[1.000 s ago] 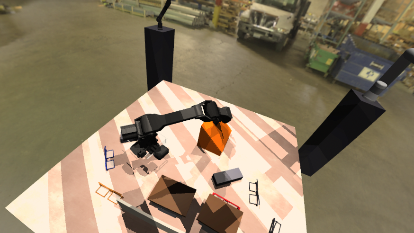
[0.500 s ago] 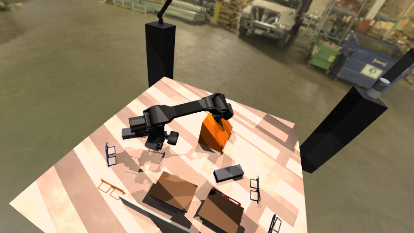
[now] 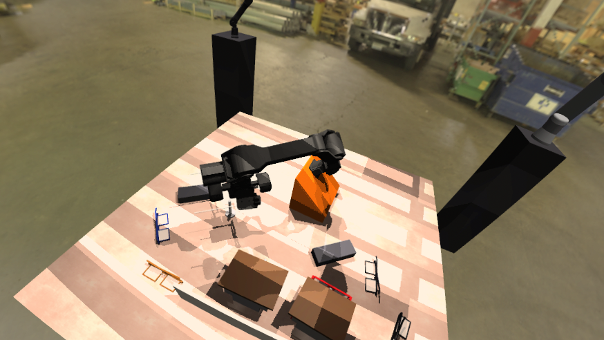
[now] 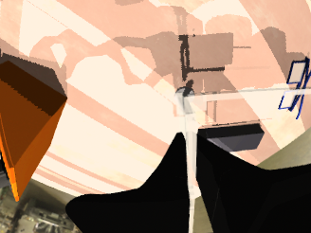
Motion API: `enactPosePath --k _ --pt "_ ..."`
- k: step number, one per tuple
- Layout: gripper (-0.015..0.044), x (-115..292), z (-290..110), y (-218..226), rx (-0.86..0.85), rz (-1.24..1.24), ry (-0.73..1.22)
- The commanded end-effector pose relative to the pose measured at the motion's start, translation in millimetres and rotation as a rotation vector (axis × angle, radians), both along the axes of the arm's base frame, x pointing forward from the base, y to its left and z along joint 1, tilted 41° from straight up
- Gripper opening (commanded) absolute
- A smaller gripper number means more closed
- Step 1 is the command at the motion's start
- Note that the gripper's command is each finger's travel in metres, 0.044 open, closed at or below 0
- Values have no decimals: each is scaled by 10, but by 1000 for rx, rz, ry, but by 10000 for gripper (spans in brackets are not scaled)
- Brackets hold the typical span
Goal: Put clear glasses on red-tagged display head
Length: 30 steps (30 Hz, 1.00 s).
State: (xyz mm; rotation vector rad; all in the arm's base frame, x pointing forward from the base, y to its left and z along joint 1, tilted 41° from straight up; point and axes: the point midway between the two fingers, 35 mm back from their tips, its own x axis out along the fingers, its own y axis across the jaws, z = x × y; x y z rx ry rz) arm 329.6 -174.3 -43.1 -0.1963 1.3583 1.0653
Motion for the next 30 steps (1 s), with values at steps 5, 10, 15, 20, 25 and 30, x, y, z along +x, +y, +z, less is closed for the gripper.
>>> enactPosePath --k 5,10,15,20,25,30 --pt "0 -198 178 -25 4 256 -82" --pt "0 -326 279 -33 18 421 -130" --pt "0 -456 380 -39 39 587 -176" --pt "0 -589 479 -42 68 753 -219" --pt "0 -723 576 -42 104 919 -260" --pt "0 -860 672 -40 149 1083 -299"
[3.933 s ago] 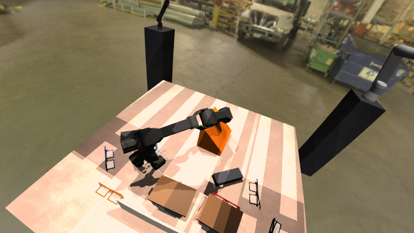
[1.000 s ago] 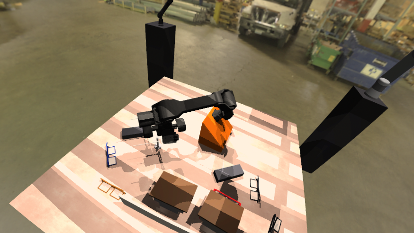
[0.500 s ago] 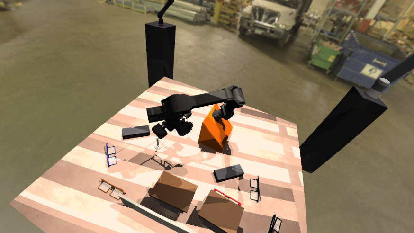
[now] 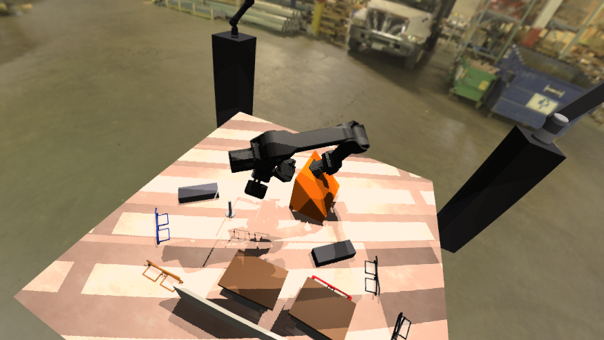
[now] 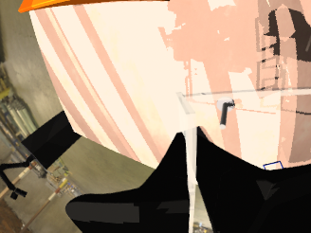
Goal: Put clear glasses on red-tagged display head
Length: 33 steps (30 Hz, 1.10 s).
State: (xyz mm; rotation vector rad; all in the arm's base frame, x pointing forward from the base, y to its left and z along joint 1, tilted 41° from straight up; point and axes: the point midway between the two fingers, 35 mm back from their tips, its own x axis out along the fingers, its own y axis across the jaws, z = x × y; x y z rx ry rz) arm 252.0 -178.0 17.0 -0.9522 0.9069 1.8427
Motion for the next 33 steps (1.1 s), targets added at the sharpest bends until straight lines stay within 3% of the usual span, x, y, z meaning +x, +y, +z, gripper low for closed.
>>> enactPosePath --k 1,11,33 --pt "0 -112 90 -2 25 129 -20" --pt "0 -346 247 7 104 409 -59" --pt "0 -305 214 9 95 367 -56"
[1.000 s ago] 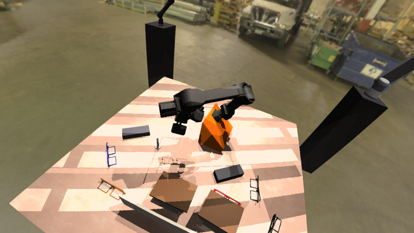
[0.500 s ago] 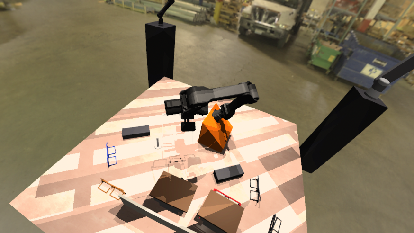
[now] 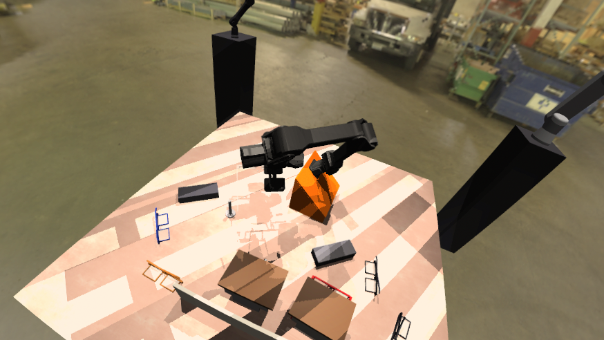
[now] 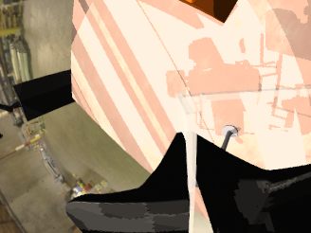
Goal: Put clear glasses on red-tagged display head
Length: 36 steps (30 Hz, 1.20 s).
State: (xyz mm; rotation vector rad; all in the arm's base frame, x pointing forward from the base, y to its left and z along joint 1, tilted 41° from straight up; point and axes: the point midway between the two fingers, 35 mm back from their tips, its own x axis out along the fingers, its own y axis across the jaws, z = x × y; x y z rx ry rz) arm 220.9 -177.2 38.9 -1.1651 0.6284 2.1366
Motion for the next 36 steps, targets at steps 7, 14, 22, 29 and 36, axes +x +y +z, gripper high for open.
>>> enactPosePath --k 7,14,22,29,36 --pt "0 6 -5 1 -2 -6 0" --pt "0 42 -24 85 -4 -45 -15" --pt "0 189 -100 490 4 -226 -77" --pt "0 282 -141 863 40 -386 -115" --pt "0 332 -156 1237 102 -537 -130"
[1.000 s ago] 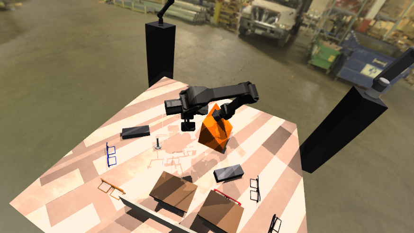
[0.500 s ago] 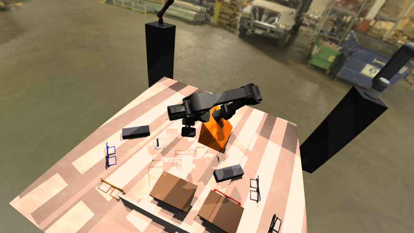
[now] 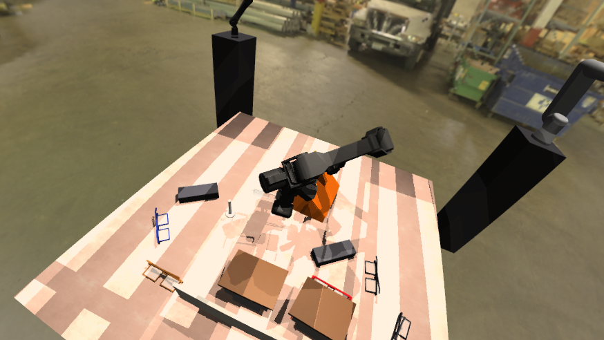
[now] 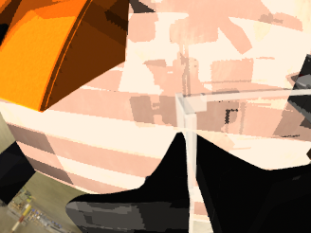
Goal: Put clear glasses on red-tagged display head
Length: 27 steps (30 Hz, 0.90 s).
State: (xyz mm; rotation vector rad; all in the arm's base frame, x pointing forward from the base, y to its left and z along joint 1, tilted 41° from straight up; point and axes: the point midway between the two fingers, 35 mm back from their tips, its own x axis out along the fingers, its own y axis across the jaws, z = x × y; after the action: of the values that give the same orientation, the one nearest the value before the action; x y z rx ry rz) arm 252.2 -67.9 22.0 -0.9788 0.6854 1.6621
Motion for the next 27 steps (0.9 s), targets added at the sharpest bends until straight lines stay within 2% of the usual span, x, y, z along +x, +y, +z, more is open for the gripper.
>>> enactPosePath --k 1,12,27 --pt "0 23 13 197 39 -80 -16" --pt "0 -5 45 731 183 -267 -11" --pt "0 -2 -103 824 198 -278 -21"
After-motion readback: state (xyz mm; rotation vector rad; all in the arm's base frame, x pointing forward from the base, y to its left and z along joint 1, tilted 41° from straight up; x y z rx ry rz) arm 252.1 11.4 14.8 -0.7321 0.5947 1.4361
